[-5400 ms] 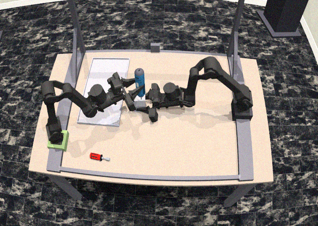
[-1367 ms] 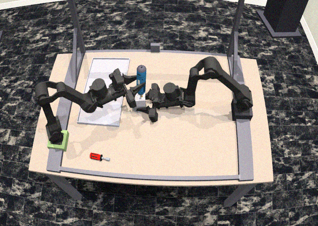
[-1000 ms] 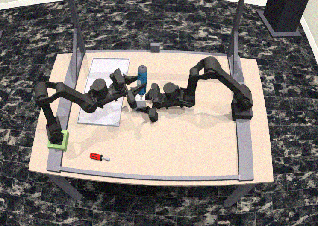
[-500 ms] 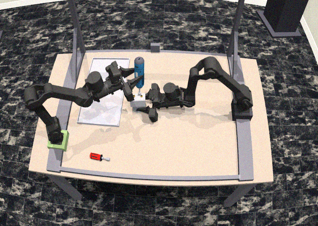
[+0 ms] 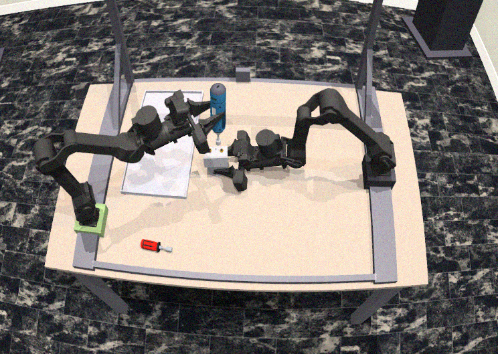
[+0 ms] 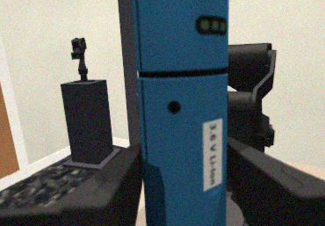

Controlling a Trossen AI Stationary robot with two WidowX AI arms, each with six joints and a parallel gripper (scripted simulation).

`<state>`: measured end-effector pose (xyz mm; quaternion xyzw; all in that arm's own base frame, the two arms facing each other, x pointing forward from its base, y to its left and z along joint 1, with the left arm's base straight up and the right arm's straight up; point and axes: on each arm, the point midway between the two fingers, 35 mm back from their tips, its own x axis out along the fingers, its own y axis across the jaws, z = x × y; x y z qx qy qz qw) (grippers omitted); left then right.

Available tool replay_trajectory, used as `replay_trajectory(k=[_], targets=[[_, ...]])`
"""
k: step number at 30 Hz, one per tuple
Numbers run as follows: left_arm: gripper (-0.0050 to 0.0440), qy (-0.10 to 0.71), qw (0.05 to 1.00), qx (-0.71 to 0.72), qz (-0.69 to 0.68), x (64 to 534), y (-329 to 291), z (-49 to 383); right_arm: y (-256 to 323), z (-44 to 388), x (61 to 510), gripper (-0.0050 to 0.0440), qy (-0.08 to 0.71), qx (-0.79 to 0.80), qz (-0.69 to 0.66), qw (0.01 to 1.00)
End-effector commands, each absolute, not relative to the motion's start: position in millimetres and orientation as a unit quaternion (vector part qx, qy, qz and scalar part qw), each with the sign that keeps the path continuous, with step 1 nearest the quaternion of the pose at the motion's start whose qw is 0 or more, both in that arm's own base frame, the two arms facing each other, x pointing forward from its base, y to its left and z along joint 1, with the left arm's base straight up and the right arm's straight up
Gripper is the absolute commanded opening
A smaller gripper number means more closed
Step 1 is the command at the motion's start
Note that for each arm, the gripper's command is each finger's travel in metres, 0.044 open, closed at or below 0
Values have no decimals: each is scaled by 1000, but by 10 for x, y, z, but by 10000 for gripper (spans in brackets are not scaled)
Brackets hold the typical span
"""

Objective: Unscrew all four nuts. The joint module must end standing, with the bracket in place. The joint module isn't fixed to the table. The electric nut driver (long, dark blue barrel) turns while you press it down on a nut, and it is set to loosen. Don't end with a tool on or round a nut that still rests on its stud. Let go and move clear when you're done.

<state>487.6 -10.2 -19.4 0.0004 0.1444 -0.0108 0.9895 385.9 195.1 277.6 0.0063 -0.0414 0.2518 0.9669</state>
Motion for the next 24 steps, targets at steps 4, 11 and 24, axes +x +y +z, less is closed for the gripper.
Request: replay_trajectory(k=[4, 11, 24], targets=[[242, 127, 992, 1, -11, 4926, -103, -51, 1917, 3083, 3818, 163, -79, 14, 251, 965], [242, 127, 992, 1, -11, 4926, -103, -51, 1973, 2903, 3818, 163, -68, 12, 250, 966], [242, 127, 992, 1, -11, 4926, -103, -51, 2130, 2591, 3796, 163, -80, 18, 253, 964]])
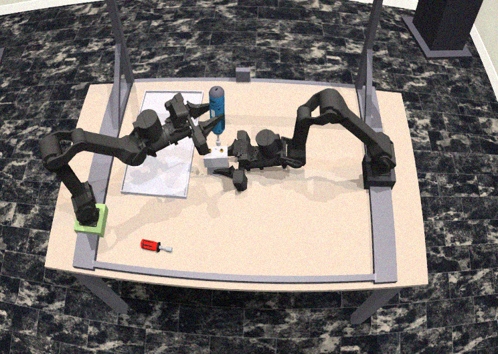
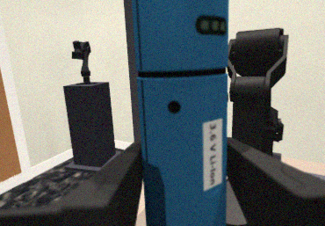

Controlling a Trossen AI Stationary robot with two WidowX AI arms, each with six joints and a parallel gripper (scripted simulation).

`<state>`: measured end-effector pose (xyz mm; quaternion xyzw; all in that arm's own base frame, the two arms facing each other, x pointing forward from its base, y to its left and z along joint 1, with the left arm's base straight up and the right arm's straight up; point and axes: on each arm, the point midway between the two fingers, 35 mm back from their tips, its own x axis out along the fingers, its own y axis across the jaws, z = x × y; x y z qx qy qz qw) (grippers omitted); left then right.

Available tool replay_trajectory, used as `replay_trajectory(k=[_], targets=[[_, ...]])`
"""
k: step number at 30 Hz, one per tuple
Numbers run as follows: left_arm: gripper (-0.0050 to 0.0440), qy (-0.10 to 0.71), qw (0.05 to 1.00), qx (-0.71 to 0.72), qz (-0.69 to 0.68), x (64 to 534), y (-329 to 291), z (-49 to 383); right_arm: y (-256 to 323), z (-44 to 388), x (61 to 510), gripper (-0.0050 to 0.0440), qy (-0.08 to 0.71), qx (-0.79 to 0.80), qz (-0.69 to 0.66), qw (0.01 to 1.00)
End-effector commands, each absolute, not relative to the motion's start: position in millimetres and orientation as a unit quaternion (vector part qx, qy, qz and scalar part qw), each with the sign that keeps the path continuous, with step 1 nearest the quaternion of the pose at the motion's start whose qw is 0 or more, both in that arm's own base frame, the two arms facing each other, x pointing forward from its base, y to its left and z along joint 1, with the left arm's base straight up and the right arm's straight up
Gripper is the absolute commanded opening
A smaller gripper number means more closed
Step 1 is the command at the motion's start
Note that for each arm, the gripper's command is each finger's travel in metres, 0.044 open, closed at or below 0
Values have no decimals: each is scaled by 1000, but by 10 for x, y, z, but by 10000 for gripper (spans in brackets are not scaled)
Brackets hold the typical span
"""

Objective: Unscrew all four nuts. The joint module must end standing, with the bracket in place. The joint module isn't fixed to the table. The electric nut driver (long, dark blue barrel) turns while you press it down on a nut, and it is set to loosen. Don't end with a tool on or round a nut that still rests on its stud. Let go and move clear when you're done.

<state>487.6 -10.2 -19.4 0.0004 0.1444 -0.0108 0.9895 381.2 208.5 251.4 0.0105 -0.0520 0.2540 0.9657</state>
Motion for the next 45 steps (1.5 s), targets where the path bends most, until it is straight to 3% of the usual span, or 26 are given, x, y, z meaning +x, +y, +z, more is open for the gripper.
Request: replay_trajectory(k=[1, 15, 45], targets=[[242, 127, 992, 1, -11, 4926, -103, -51, 2139, 2573, 3794, 163, -81, 17, 252, 964], [242, 127, 992, 1, -11, 4926, -103, -51, 2264, 2333, 3774, 163, -91, 22, 256, 962], [242, 127, 992, 1, -11, 4926, -103, -51, 2261, 2322, 3817, 163, -103, 26, 254, 961]])
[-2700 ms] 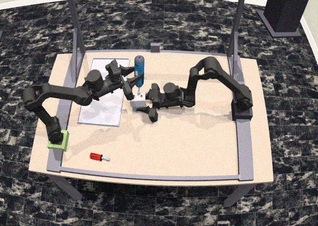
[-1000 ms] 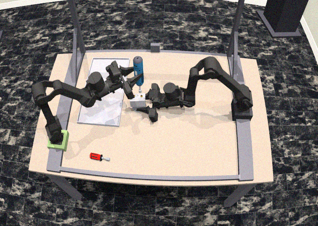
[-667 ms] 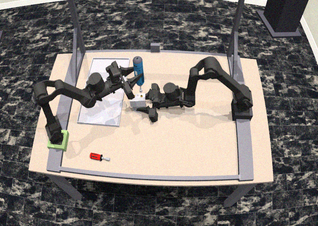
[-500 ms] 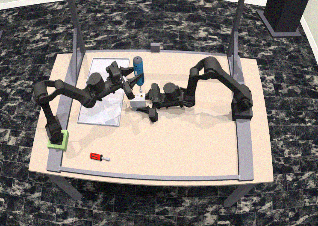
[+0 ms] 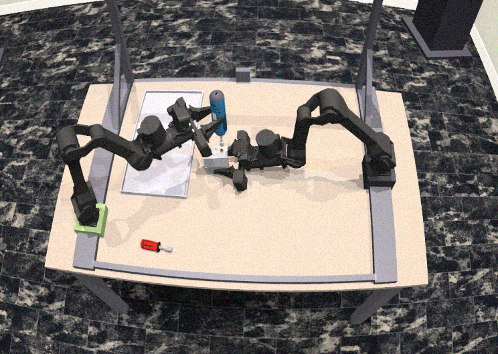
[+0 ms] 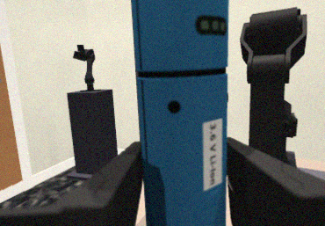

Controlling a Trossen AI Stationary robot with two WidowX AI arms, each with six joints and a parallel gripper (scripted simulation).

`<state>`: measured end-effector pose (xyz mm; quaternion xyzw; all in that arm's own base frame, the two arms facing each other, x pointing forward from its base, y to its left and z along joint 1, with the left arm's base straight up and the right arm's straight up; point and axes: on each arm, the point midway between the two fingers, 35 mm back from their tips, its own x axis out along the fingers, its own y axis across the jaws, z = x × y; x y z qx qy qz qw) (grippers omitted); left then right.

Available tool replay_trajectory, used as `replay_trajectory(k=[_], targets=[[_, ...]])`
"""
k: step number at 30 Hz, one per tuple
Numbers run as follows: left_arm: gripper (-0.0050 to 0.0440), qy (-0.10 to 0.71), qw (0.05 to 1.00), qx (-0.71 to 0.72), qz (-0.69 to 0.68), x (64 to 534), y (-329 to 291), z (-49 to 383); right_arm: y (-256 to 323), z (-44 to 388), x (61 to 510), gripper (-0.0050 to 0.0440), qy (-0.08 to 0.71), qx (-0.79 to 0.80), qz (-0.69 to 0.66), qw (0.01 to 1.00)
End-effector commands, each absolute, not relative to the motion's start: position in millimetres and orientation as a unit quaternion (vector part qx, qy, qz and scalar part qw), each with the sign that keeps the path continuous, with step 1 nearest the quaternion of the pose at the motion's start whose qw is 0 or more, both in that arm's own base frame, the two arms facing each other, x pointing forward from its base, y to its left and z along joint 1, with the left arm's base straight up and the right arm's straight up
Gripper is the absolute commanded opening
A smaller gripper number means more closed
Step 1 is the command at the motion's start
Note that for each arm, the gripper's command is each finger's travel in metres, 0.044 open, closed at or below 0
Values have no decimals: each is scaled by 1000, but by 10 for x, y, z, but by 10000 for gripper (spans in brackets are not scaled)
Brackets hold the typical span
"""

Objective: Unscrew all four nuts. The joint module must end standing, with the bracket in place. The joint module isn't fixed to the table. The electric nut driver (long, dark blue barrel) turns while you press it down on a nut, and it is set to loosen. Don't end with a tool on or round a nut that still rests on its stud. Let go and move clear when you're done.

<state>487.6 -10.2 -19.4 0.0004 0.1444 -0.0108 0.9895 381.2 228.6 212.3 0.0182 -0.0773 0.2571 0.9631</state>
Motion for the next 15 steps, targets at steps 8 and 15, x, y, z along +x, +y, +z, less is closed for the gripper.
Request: replay_trajectory(k=[8, 15], targets=[[242, 127, 992, 1, -11, 4926, -103, -51, 2256, 2116, 3821, 163, -92, 23, 254, 963], [242, 127, 992, 1, -11, 4926, -103, -51, 2266, 2100, 3835, 163, -98, 25, 254, 962]])
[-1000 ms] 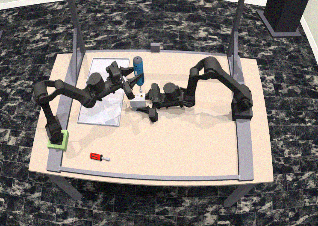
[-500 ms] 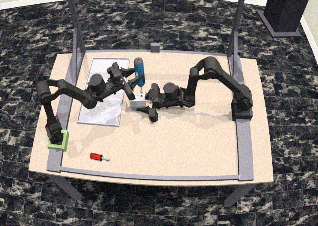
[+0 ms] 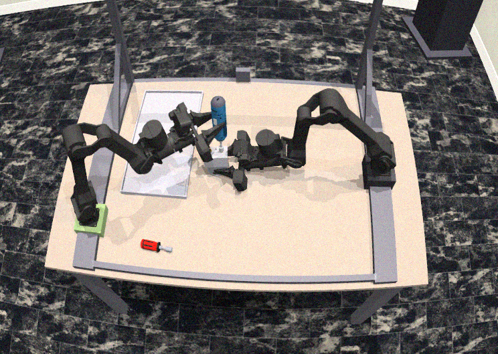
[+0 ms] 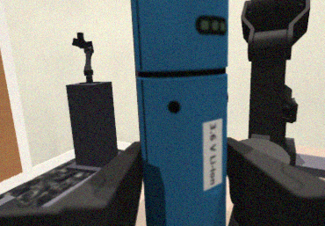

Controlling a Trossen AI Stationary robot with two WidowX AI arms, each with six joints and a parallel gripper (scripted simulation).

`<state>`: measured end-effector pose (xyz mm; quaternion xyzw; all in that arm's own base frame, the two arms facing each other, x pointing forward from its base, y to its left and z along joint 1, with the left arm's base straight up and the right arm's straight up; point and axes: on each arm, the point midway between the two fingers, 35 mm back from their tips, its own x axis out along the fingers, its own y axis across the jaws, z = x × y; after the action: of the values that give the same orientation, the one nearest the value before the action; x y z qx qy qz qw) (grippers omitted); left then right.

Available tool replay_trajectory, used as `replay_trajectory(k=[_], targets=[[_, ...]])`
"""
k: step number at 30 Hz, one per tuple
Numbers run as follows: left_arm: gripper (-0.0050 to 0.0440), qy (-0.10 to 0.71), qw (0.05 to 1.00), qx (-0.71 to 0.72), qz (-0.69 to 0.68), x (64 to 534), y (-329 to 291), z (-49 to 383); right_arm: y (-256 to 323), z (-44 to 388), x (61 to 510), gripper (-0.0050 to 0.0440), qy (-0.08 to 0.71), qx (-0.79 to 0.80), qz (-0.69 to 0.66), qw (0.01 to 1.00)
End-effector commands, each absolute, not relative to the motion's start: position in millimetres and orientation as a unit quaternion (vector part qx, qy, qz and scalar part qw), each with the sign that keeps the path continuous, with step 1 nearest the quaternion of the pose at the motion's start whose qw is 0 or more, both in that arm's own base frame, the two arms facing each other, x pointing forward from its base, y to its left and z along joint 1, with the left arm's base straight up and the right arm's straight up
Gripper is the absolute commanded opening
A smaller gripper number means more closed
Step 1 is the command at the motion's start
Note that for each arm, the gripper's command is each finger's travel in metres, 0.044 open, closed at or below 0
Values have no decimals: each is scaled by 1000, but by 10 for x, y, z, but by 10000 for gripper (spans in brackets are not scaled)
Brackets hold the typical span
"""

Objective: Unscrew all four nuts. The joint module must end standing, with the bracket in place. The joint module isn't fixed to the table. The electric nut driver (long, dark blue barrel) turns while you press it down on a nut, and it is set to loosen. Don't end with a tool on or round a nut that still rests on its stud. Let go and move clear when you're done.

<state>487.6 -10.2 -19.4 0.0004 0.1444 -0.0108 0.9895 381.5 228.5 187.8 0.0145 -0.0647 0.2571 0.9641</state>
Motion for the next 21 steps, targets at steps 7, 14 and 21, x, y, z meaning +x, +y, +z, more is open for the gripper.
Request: replay_trajectory(k=[7, 14, 21], targets=[[242, 127, 992, 1, -11, 4926, -103, -51, 2259, 2151, 3823, 163, -103, 27, 254, 961], [242, 127, 992, 1, -11, 4926, -103, -51, 2269, 2116, 3828, 163, -91, 22, 256, 962], [242, 127, 992, 1, -11, 4926, -103, -51, 2269, 1945, 3819, 163, -80, 19, 256, 963]])
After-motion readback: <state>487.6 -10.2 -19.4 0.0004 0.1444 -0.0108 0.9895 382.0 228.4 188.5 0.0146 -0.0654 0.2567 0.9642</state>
